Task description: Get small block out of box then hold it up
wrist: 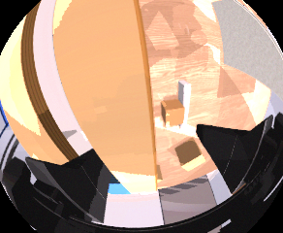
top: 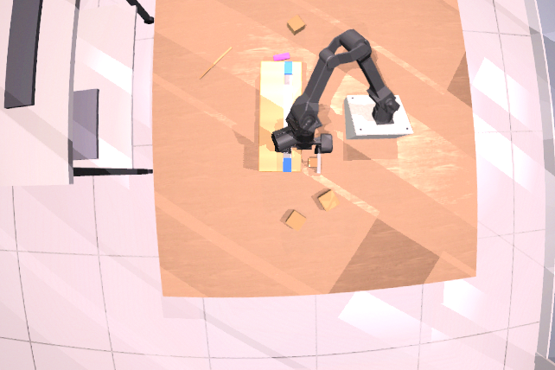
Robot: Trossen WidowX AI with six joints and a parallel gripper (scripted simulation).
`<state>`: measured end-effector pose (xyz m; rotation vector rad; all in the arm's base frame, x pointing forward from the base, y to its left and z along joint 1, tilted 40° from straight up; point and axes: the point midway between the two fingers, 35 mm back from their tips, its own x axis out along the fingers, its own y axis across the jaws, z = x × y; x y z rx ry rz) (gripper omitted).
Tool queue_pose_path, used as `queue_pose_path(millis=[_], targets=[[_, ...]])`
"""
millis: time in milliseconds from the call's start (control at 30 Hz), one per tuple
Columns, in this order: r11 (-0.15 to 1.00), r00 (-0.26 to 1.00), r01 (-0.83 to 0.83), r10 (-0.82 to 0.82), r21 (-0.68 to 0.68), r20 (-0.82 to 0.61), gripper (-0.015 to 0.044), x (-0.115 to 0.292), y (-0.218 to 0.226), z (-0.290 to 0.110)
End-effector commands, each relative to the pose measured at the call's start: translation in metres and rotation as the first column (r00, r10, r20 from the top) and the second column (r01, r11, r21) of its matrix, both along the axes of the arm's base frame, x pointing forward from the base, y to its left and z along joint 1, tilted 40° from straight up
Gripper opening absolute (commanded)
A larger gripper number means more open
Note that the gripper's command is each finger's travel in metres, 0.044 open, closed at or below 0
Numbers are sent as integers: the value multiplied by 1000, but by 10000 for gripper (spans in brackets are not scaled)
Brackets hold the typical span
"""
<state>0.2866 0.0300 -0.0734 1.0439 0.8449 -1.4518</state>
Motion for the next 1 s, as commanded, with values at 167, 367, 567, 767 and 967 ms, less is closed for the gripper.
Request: queue_pose_path(millis=[167, 367, 567, 767, 967], targets=[[1000, 1000, -7, 7, 11, 24, 400, 6, 32, 42], [958, 957, -287, 285, -23, -48, 295, 6, 41, 36], [627, 592, -779, 749, 26, -297, 285, 0, 48, 32], [112, -9, -968, 879, 223, -478, 285, -6, 54, 28], [-354, -600, -787, 629, 505, -494, 285, -12, 61, 24]])
